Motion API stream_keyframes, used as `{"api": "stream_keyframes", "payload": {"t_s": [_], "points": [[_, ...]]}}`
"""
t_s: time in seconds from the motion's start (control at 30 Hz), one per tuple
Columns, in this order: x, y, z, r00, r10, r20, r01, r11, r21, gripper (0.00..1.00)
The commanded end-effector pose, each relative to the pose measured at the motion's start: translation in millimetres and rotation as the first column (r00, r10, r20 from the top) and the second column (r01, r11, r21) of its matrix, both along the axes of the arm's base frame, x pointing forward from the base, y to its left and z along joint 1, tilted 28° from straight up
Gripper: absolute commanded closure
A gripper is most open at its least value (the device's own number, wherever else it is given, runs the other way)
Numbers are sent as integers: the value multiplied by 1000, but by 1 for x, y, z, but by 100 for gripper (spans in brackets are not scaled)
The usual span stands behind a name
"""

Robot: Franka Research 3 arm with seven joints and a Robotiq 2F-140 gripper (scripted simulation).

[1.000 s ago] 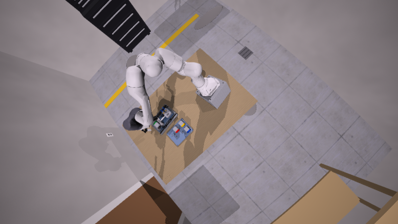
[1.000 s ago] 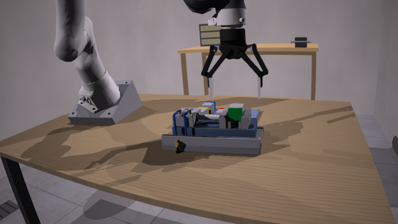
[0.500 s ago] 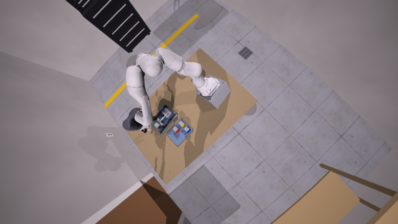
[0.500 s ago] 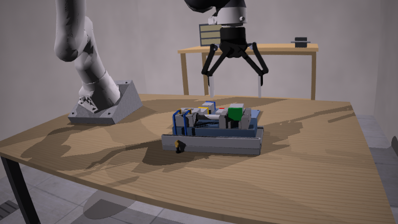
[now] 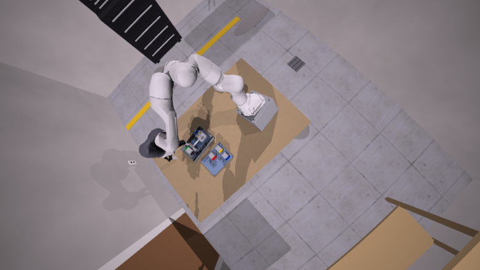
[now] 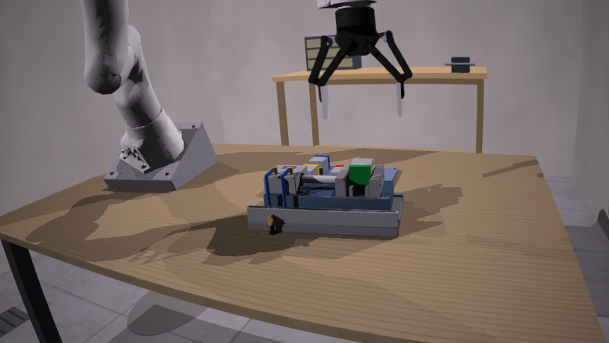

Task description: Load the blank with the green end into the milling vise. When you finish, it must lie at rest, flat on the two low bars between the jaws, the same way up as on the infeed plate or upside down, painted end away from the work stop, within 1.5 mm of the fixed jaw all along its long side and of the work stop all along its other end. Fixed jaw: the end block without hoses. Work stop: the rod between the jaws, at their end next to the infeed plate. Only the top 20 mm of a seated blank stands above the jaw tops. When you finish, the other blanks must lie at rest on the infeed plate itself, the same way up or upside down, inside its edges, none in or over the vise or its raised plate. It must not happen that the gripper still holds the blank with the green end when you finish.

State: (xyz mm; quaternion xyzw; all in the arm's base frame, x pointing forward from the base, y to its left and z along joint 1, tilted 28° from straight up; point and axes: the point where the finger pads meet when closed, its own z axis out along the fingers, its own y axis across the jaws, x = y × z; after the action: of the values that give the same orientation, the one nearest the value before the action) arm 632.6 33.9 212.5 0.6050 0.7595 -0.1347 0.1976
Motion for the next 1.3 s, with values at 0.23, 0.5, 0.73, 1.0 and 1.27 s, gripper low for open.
{"api": "stream_keyframes", "payload": {"t_s": [0.23,0.5,0.73,1.0,1.27], "points": [[-12,13,30,1000,-9,-19,9,1000,-7,0],[-12,13,30,1000,-9,-19,9,1000,-7,0],[-10,11,25,1000,-8,-15,8,1000,-6,0],[-11,9,21,1000,-9,-19,9,1000,-7,0],[-11,8,20,1000,-10,-19,10,1000,-8,0]]}}
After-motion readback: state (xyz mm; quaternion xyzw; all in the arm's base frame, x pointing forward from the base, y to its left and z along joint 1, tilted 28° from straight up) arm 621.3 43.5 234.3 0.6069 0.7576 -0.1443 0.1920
